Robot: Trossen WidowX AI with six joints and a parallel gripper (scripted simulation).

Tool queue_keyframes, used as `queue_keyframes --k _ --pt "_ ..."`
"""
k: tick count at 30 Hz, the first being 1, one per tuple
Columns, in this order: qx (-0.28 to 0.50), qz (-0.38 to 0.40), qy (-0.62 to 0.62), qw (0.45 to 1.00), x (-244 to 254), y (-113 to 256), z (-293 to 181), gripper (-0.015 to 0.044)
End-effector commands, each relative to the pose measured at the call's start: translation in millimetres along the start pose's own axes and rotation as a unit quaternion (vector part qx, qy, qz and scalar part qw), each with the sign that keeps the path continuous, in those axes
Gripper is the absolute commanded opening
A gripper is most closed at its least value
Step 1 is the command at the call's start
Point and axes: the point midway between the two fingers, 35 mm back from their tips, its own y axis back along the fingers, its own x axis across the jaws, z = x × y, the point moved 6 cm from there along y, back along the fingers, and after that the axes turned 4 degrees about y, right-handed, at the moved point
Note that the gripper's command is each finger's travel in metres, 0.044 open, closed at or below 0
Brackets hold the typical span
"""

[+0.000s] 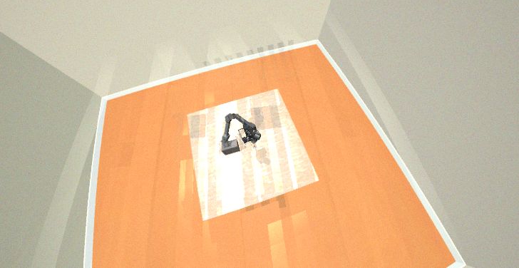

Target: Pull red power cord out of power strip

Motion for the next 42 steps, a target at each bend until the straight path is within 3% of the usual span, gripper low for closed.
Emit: queue_keyframes --k 1,21,24,34,42 --pt "0.001 0.002 -0.003 1.0 0.0 0.4 -7.5 0.016" --pt "0.002 0.002 -0.003 1.0 -0.2 -11.9 -16.4 0.016" --pt "0.001 0.0 0.0 1.0 -0.3 -9.2 -16.1 0.0081" --pt "0.001 0.0 0.0 1.0 -0.3 -9.1 -15.8 0.0" --pt "0.001 0.0 -0.001 1.0 0.0 -8.5 -6.2 0.0"
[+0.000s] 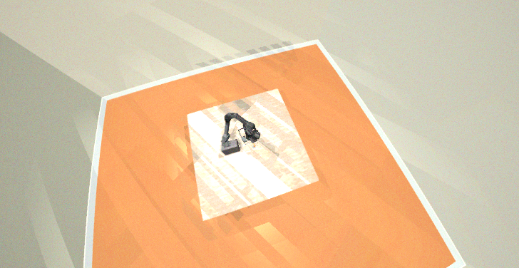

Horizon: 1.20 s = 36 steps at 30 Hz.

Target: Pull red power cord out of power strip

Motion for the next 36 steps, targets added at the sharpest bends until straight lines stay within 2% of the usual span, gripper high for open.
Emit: queue_keyframes --k 1,5,19,22,27,36 --pt "-0.003 0.0 0.003 1.0 0.3 1.0 7.2 0.0" --pt "-0.004 0.0 0.003 1.0 0.3 1.3 13.5 0.0" --pt "-0.002 0.002 0.001 1.0 -0.2 -0.1 7.0 0.0367" --pt "-0.003 0.002 0.001 1.0 0.0 3.0 18.9 0.044" --pt "-0.005 0.002 0.001 1.0 -4.0 12.4 64.1 0.044" --pt "-0.005 0.002 0.001 1.0 -4.4 12.8 66.5 0.044"
